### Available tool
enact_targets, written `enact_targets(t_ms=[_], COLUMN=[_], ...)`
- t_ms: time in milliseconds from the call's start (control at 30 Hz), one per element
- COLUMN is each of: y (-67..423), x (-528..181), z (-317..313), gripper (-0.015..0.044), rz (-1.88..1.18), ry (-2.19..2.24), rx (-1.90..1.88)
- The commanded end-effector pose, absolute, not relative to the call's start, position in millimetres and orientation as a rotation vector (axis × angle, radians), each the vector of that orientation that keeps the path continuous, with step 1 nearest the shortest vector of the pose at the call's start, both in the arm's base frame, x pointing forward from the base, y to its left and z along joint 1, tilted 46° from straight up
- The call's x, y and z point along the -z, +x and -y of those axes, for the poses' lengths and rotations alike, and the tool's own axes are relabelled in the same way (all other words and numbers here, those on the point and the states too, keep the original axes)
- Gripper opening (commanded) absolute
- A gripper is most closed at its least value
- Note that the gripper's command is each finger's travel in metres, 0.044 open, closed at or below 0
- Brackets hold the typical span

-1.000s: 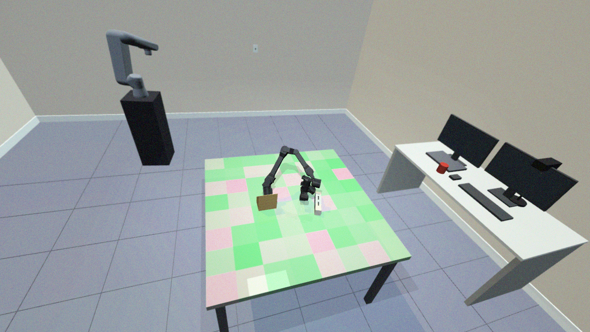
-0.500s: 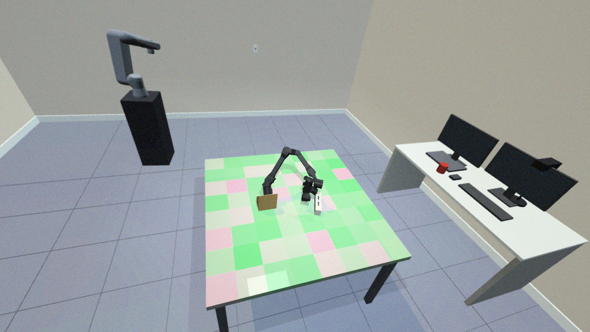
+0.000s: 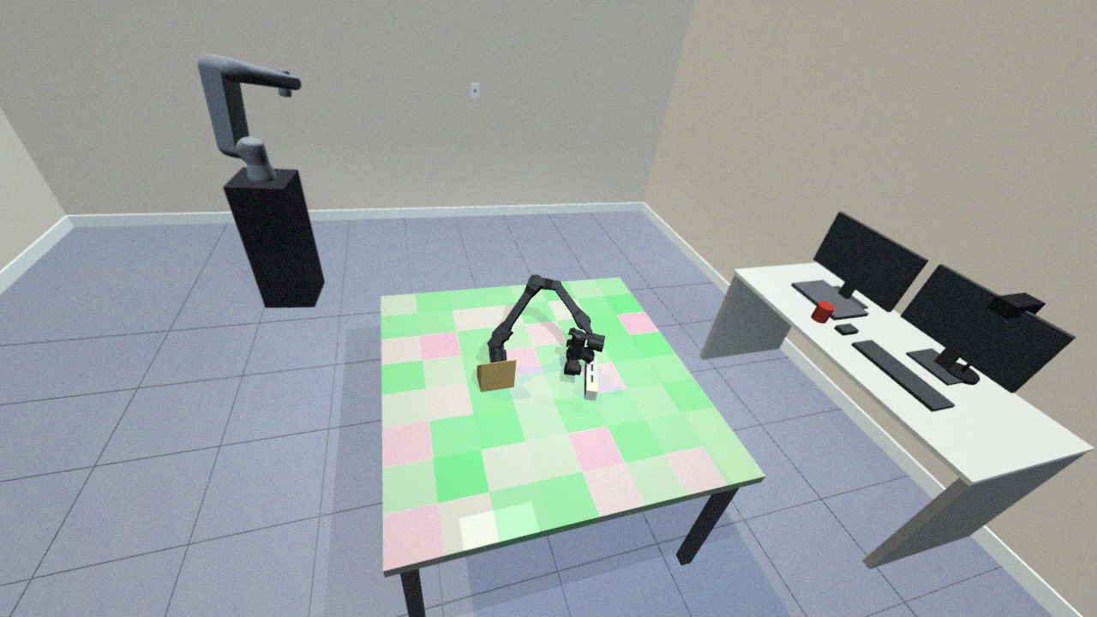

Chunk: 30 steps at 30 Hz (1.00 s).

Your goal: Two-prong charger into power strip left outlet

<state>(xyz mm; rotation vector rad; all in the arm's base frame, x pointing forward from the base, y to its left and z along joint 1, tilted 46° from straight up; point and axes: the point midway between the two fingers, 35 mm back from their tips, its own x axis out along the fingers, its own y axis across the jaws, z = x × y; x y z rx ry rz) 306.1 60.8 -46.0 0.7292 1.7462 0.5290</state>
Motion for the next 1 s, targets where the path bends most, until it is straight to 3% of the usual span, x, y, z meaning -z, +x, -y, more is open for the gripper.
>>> enact_targets(t_ms=[0,967], y=[312.0,323.5], x=[47.3,51.7], z=[-59.8,-58.8], gripper=[0.0000,0.0000], rz=[-1.747,-1.748], ry=[0.733,0.736], rx=[-0.522,-0.519])
